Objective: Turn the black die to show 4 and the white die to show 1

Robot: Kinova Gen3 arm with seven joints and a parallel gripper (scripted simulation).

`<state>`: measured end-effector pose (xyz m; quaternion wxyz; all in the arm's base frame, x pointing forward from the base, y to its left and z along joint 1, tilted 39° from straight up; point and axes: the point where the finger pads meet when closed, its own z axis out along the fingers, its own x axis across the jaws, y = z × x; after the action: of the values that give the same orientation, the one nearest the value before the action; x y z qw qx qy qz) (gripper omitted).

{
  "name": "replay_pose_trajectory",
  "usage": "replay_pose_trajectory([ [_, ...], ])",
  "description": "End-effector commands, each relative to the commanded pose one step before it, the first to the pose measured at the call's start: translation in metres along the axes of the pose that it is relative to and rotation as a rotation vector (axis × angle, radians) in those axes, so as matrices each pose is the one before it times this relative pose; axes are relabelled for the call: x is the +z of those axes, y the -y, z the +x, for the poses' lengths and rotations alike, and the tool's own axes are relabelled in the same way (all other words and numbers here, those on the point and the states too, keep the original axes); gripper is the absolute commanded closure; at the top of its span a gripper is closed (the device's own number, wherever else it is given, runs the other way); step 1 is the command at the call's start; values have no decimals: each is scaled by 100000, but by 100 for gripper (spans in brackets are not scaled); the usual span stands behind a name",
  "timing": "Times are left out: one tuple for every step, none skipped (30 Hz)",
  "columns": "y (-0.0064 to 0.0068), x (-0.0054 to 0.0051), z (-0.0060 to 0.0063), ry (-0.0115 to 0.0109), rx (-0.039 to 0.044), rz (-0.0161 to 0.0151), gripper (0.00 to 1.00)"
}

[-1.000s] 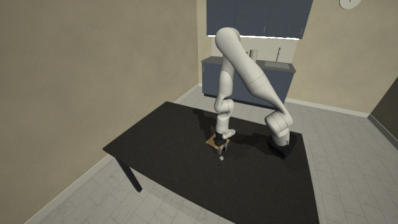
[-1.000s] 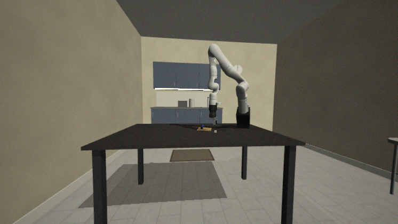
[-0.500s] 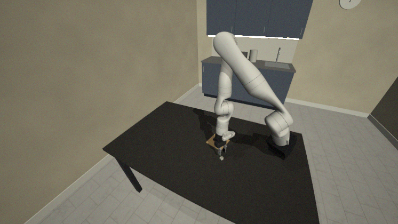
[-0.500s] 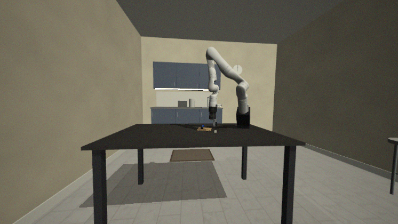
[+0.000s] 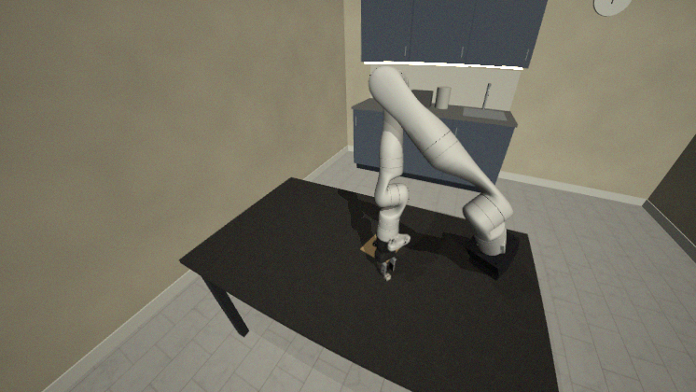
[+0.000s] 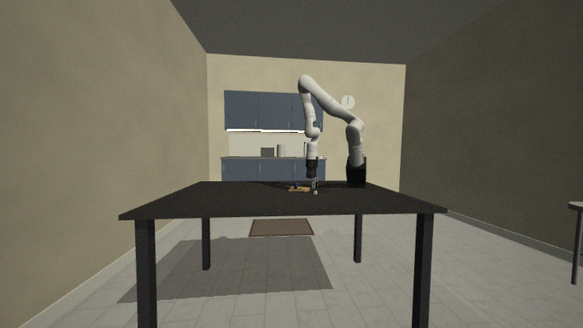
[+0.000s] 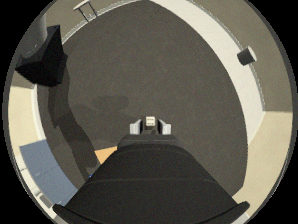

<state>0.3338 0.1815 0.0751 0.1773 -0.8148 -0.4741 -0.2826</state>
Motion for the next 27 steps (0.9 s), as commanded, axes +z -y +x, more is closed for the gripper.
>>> replay_pose_trajectory([
  [525,561,88,-393,210,1477,30],
  [3,104,-1,-2,2,-1,30],
  [2,96,-2,1,-1,1,30],
  [2,86,-2,1,-1,1,30],
  [0,0,0,0,0,0,30],
  [0,0,0,0,0,0,30],
  [2,75,-1,0,0,0,30],
  [2,64,-1,0,0,0,30],
  [1,53,-1,0,0,0,30],
  [1,43,0,0,0,0,30],
  [1,34,0,0,1,0,30],
  [1,25,0,0,0,0,30],
  [1,17,0,0,0,0,30],
  [0,11,0,0,0,0,30],
  [0,6,0,0,0,0,30],
  [0,2,0,0,0,0,30],
  [0,0,0,0,0,0,30],
  [0,0,0,0,0,0,30],
  [0,0,0,0,0,0,30],
  [0,0,0,0,0,0,30],
  [0,0,0,0,0,0,30],
  [0,0,0,0,0,0,30],
  [0,0,0,0,0,0,30],
  [0,0,0,0,0,0,30],
  [0,0,0,0,0,0,30],
  [0,0,0,0,0,0,30],
  [0,0,0,0,0,0,30],
])
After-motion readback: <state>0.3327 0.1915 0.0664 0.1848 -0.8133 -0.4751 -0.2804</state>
